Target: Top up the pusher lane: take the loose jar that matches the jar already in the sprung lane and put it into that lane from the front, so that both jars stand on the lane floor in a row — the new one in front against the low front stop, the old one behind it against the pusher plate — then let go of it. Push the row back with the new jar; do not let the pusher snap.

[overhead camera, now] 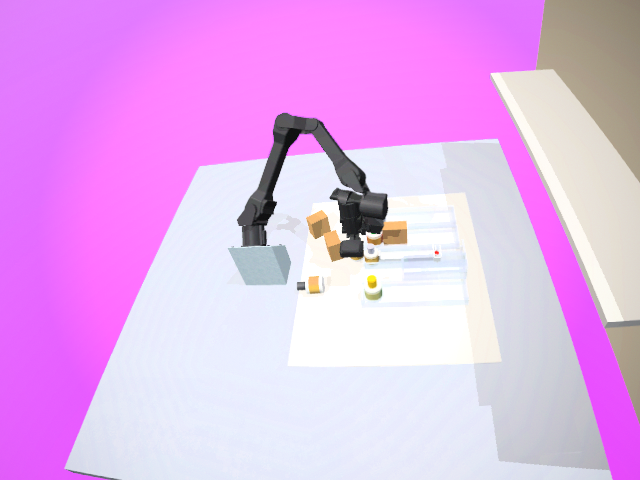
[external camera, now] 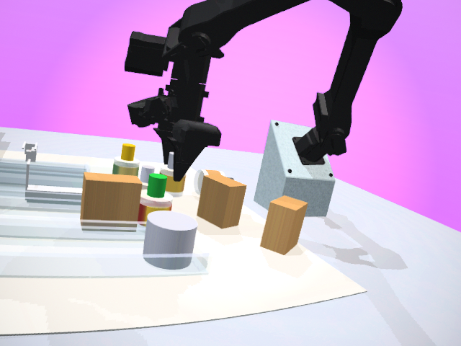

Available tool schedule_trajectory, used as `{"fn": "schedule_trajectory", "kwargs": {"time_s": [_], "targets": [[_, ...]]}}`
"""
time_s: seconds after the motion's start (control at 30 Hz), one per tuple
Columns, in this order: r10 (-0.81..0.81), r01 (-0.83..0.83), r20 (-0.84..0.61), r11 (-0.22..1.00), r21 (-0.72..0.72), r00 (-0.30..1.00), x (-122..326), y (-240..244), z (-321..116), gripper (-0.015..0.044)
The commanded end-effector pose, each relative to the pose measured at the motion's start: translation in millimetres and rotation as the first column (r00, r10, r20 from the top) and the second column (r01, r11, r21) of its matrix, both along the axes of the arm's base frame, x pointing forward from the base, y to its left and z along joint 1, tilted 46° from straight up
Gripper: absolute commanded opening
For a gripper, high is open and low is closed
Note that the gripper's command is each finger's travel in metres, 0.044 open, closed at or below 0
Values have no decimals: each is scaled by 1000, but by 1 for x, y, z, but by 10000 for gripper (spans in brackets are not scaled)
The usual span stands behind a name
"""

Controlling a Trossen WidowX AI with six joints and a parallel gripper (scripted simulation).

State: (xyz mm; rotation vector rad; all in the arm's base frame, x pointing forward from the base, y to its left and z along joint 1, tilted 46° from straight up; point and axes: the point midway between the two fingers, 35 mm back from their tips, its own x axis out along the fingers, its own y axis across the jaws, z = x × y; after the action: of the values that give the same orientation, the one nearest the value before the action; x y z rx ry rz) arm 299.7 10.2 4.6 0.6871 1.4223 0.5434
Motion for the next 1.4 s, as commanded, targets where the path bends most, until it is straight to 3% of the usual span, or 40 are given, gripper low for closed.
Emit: {"fn": "schedule_trajectory", "kwargs": {"time_s": [0.0, 1.37], "targets": [[-6, 6, 6, 1000, 2, 1000, 5, -1, 2, 0], [-6, 6, 7, 1000, 2, 1000, 22, -3, 3, 0]]}}
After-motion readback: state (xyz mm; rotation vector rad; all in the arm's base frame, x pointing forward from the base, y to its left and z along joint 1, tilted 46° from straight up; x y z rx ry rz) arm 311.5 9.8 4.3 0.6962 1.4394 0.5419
